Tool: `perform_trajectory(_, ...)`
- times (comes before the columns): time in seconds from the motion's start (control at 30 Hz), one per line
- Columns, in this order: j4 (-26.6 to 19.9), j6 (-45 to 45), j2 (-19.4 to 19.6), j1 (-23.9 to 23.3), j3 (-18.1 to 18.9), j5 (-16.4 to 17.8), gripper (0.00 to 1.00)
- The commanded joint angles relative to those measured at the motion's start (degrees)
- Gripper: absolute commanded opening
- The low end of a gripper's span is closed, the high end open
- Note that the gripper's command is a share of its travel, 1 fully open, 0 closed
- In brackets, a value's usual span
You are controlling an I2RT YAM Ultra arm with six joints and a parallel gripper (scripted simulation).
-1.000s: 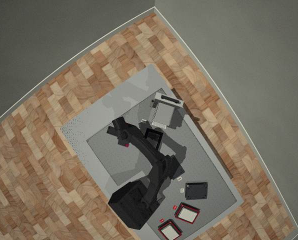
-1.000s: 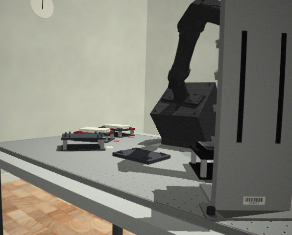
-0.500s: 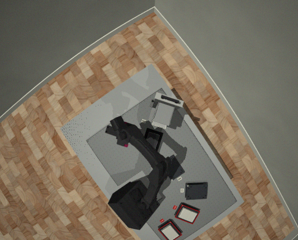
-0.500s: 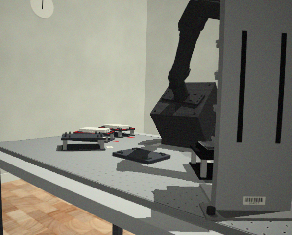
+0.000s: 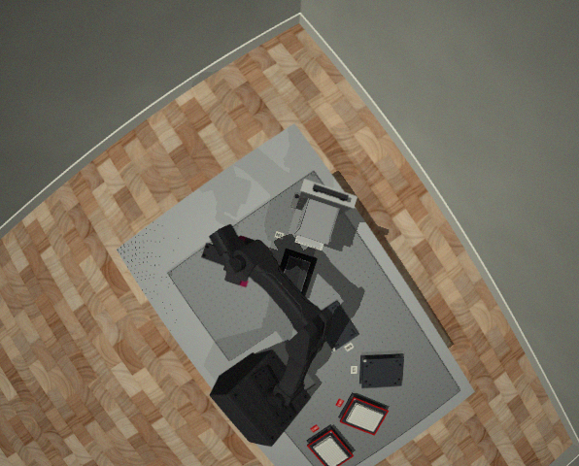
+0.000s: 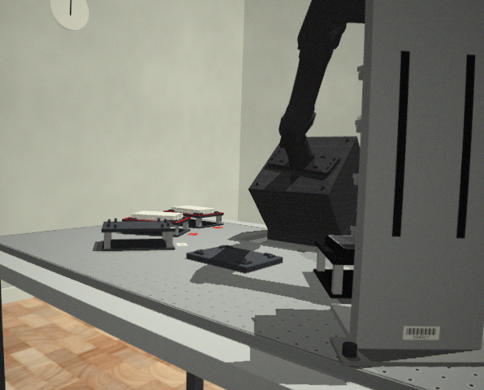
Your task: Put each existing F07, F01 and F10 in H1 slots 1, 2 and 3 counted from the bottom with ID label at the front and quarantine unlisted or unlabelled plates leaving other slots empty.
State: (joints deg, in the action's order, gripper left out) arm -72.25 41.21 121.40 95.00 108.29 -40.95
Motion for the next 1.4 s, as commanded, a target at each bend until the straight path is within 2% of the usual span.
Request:
perform_trajectory(0.0,-3.4,-1.7,-0.2,2.0,1.7,0.0,1.00)
perform_trajectory(0.27,-7.3,-3.4,0.2,3.4,5.0,-0.1,1.00)
perform_trajectory(1.13,-7.3,-3.4,0.2,3.4,5.0,-0.1,1.00)
perform_trajectory(1.23,-7.0,-4.5,-0.5,3.2,4.2,-0.1,1.00)
perform_trajectory(1.37,-5.9,-8.7,-3.4,2.3,0.8,0.0,1.00)
